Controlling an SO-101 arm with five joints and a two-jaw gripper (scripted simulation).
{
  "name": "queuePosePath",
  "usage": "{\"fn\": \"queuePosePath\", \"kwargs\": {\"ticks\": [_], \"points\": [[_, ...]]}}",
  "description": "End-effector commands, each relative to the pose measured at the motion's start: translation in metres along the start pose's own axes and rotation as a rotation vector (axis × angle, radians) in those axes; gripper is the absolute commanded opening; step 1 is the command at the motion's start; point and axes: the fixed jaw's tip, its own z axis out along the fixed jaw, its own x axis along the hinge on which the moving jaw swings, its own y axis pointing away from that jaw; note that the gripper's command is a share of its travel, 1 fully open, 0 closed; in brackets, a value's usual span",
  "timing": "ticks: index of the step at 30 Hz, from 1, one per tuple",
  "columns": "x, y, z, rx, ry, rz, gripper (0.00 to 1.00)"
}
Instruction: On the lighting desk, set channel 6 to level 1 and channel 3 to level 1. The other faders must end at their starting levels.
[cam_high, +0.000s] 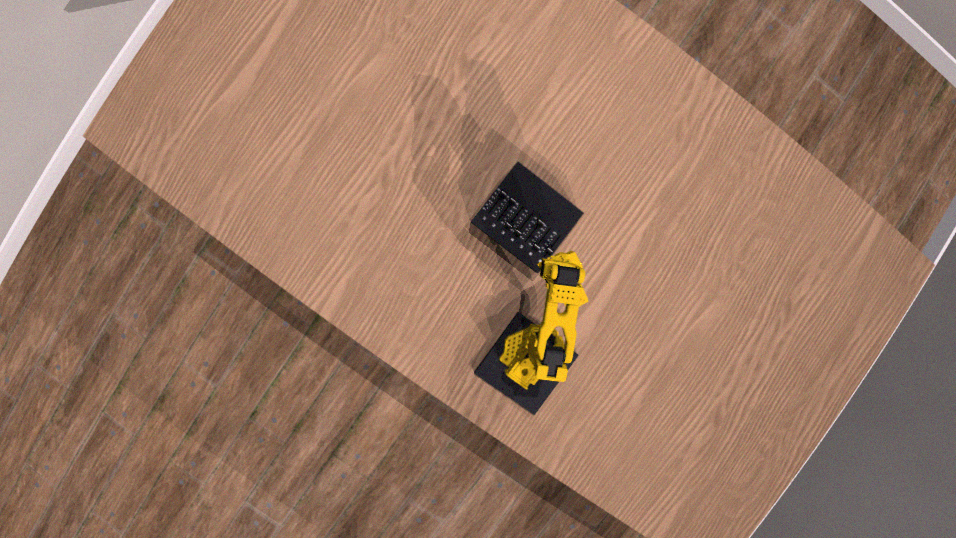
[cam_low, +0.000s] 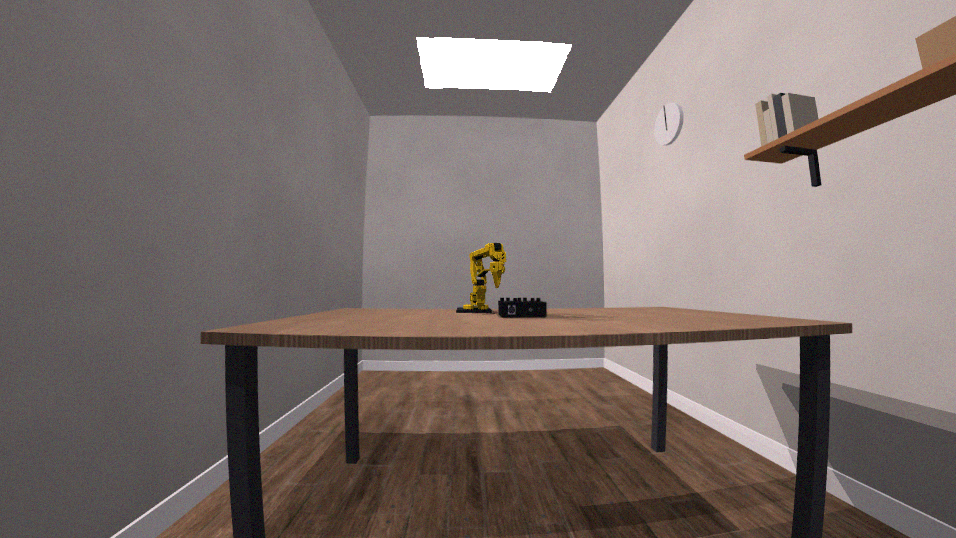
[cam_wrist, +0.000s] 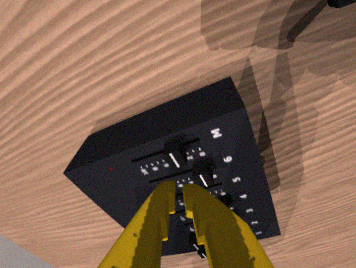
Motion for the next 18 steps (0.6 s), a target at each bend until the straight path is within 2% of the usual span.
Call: {"fn": "queuePosePath", "kwargs": {"ticks": [1, 11, 13, 18], "points": [[-0.003, 0.004, -0.002, -0.010, 0.014, 0.105, 0.00], [-0.013, 0.014, -0.002, -0.014, 0.017, 0.419, 0.00], [-0.013, 0.014, -0.002, -0.014, 0.017, 0.419, 0.00], [-0.019, 0.018, -0.003, -0.017, 0.020, 0.604, 0.00]]}}
